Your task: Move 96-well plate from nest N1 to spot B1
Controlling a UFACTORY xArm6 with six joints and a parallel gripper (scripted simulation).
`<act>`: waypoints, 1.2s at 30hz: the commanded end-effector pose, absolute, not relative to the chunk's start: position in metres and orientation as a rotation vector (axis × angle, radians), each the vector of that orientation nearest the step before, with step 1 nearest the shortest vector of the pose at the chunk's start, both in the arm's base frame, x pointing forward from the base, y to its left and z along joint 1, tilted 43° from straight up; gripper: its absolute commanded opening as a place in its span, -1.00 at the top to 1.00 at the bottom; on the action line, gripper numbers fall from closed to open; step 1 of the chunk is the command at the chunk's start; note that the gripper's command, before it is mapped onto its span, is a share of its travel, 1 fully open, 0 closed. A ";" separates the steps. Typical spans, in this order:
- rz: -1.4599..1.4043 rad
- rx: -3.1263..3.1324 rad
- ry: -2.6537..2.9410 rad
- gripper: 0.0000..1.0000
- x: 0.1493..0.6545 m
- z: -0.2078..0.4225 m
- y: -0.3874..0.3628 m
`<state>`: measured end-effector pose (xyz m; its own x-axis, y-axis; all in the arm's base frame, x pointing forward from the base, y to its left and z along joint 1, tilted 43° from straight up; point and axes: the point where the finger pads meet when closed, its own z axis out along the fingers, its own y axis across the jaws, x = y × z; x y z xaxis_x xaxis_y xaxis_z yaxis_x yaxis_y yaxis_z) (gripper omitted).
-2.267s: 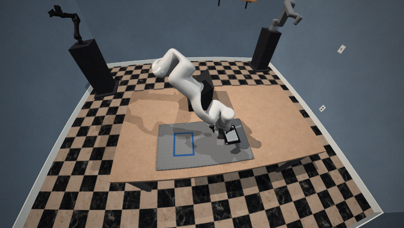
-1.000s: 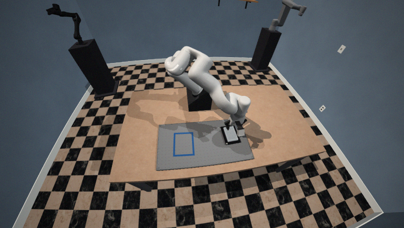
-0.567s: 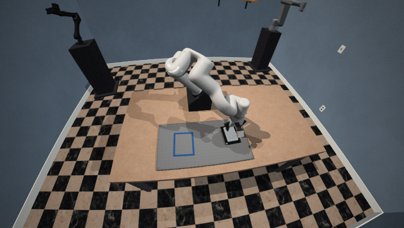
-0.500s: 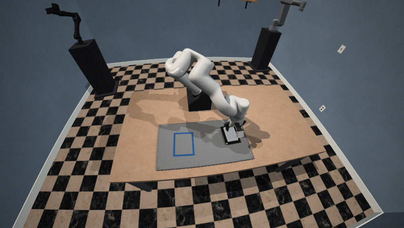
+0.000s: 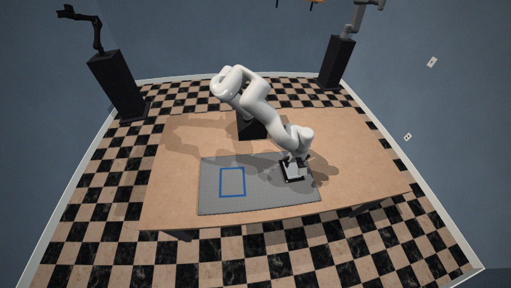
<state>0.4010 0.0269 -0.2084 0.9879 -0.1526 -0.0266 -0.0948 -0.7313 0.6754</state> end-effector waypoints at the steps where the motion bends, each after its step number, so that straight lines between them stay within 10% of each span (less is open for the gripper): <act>1: -0.098 2.398 -0.171 -1.00 0.402 -0.213 0.024; 36: -0.098 2.398 -0.171 -1.00 0.399 -0.229 0.009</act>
<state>0.3978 0.0092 -0.2280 0.9879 -0.1526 -0.0265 -0.0948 -0.7313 0.6755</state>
